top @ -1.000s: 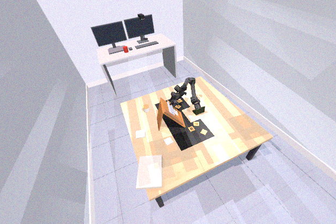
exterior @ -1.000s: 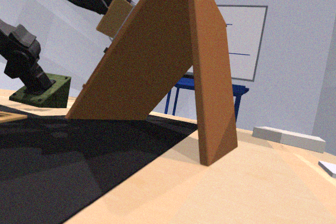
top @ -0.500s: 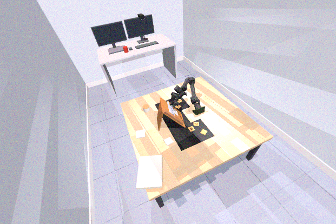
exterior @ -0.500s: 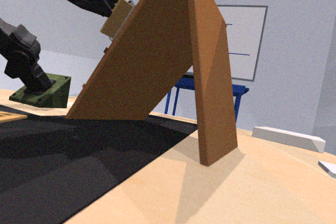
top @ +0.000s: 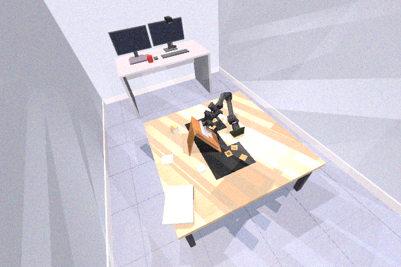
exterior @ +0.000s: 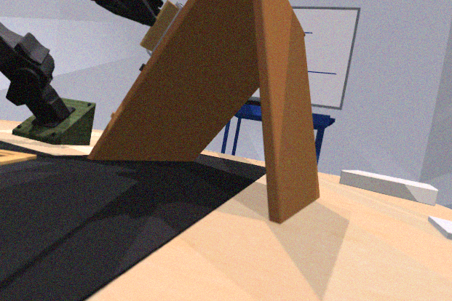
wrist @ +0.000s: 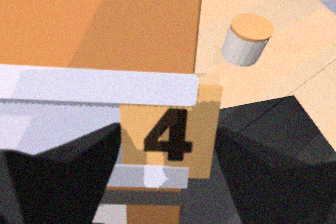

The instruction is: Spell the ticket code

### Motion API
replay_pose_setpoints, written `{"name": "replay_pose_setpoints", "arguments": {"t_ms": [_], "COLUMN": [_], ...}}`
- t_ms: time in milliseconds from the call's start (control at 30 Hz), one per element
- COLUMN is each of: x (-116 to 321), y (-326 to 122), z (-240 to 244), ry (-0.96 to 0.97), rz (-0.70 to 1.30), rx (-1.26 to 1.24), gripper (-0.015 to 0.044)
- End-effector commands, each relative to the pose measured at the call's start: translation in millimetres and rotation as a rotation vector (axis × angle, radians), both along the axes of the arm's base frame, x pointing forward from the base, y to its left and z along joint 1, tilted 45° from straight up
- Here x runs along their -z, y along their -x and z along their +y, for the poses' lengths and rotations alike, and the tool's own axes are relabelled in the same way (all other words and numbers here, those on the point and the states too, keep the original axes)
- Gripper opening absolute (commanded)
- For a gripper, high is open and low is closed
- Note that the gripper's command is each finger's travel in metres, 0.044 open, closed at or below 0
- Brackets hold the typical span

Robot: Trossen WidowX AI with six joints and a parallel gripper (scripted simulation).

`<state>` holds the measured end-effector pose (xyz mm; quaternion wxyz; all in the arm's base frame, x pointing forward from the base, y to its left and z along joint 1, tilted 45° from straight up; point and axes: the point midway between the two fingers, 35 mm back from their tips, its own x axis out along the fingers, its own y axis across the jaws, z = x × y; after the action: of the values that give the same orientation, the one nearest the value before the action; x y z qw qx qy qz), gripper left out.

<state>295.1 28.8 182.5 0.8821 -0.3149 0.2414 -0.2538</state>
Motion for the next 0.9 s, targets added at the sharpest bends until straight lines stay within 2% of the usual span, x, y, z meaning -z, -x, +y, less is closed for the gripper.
{"name": "replay_pose_setpoints", "arguments": {"t_ms": [0,867], "x": [1.7,8.7], "y": [-1.0,-4.0], "z": [1.4,8.7], "ry": [-0.001,-0.001], "rz": [-0.002,-0.002], "rx": [0.003,0.003], "gripper": [0.0000,0.0000]}}
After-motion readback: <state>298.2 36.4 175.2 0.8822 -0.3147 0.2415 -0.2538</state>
